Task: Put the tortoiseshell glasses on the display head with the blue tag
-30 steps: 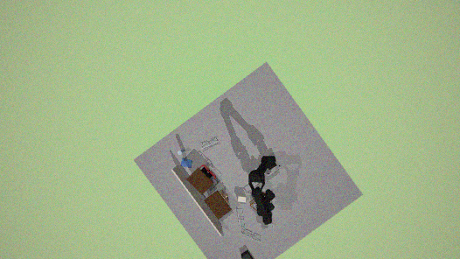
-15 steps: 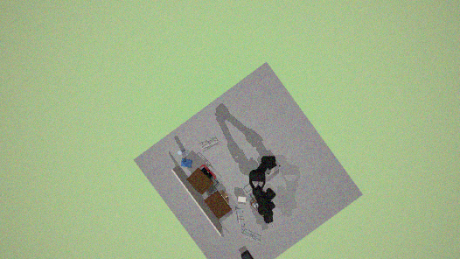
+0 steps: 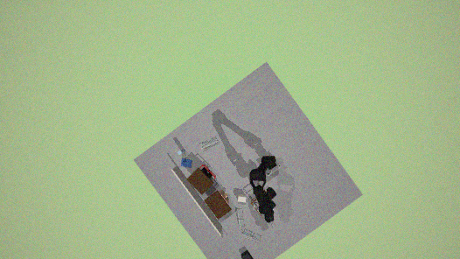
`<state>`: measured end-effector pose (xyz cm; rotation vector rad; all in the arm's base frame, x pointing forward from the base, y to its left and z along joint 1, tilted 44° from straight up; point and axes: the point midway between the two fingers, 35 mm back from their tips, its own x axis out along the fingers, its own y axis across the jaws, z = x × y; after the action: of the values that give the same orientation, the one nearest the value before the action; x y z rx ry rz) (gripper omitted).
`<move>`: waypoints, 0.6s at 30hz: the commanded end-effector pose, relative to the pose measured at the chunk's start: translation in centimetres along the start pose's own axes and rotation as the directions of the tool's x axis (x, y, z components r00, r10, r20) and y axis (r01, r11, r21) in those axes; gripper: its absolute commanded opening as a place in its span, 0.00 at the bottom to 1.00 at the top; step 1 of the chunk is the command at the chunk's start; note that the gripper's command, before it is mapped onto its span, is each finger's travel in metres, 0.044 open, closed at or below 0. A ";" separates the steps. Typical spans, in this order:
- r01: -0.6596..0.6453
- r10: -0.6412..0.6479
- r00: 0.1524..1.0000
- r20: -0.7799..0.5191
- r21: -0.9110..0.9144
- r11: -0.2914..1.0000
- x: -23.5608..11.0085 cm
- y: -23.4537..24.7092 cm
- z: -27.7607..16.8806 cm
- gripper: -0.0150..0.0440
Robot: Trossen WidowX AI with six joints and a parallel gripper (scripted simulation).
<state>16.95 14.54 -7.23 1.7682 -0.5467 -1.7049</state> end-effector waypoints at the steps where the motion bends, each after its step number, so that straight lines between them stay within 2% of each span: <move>1: 0.001 -0.001 1.000 0.004 0.003 1.000 0.0 0.0 0.0 0.25; 18: 0.001 -0.001 1.000 0.003 0.003 1.000 0.0 0.0 -0.5 0.25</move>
<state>17.13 14.45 -7.25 1.7677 -0.5556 -1.7113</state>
